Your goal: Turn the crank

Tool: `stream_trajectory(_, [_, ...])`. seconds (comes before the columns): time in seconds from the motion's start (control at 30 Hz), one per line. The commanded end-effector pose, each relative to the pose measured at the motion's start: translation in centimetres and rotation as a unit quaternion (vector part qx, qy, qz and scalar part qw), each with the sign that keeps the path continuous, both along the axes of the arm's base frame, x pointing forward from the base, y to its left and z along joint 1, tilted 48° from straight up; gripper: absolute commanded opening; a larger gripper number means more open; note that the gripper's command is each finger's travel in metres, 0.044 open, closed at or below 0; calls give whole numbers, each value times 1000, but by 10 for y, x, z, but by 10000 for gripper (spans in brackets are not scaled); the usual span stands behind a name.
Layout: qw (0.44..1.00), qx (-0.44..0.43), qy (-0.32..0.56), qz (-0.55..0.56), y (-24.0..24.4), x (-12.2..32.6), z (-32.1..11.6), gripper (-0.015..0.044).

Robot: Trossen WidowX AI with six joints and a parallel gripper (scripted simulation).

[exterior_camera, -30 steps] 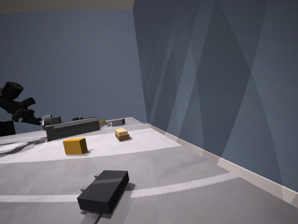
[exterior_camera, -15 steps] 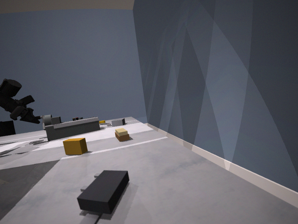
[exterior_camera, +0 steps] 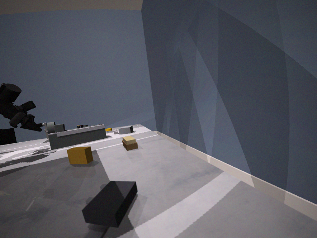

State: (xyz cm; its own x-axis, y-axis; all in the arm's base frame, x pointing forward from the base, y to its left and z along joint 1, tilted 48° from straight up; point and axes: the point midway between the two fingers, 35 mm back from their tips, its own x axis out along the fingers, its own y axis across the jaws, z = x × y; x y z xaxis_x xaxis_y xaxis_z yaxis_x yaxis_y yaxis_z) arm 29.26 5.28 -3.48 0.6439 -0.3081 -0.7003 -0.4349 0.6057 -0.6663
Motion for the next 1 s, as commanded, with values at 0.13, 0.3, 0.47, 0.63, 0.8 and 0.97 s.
stream_trajectory(0.13, [1000, -3, -8, -9, -9, 5, 6, 0])
stream_trajectory(0.3, [1000, -3, -8, -9, -14, 7, 7, 0])
stream_trajectory(0.47, [1000, -3, -8, -9, -19, 8, 7, 0])
stream_trajectory(0.63, [1000, -3, -8, -9, -25, 10, 6, 0])
stream_trajectory(0.8, [1000, -4, -8, -9, -32, 11, 3, 0])
stream_trajectory(0.97, [1000, -4, -8, -9, -39, 11, -2, 0])
